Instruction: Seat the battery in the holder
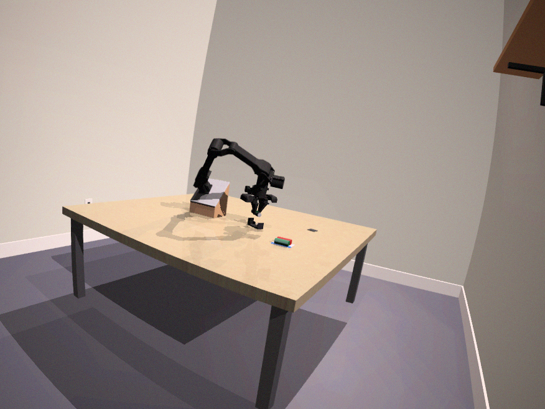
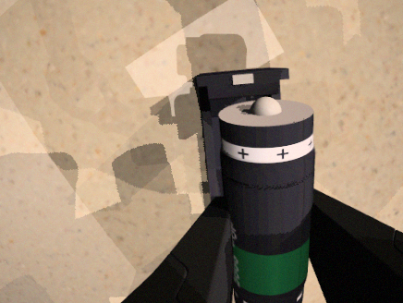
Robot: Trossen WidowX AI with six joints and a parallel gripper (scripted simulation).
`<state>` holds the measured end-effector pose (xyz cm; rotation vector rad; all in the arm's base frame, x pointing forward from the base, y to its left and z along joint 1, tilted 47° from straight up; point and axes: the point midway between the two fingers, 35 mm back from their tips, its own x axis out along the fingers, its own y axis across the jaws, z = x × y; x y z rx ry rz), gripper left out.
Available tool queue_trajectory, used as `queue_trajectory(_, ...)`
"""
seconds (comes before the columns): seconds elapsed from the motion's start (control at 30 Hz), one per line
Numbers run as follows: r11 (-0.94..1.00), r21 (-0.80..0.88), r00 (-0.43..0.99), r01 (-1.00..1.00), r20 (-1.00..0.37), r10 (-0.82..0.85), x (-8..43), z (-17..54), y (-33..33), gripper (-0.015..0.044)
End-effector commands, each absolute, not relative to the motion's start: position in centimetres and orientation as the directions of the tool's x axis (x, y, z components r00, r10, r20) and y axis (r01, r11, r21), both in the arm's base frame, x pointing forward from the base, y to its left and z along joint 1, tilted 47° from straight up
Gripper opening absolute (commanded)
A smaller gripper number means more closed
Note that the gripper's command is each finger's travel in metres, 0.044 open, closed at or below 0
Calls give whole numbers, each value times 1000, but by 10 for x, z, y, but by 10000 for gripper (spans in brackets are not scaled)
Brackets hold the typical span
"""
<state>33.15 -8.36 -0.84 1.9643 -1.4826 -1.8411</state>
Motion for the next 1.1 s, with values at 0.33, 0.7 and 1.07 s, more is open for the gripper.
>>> queue_trajectory(0.33, -527, 620, -308, -581, -767, -562, 326, -25, -100, 78)
queue_trajectory(0.7, -526, 621, -364, -582, -777, -514, 328, -28, -105, 78)
queue_trajectory(1.07, -525, 622, -419, -581, -781, -463, 330, -30, -110, 78)
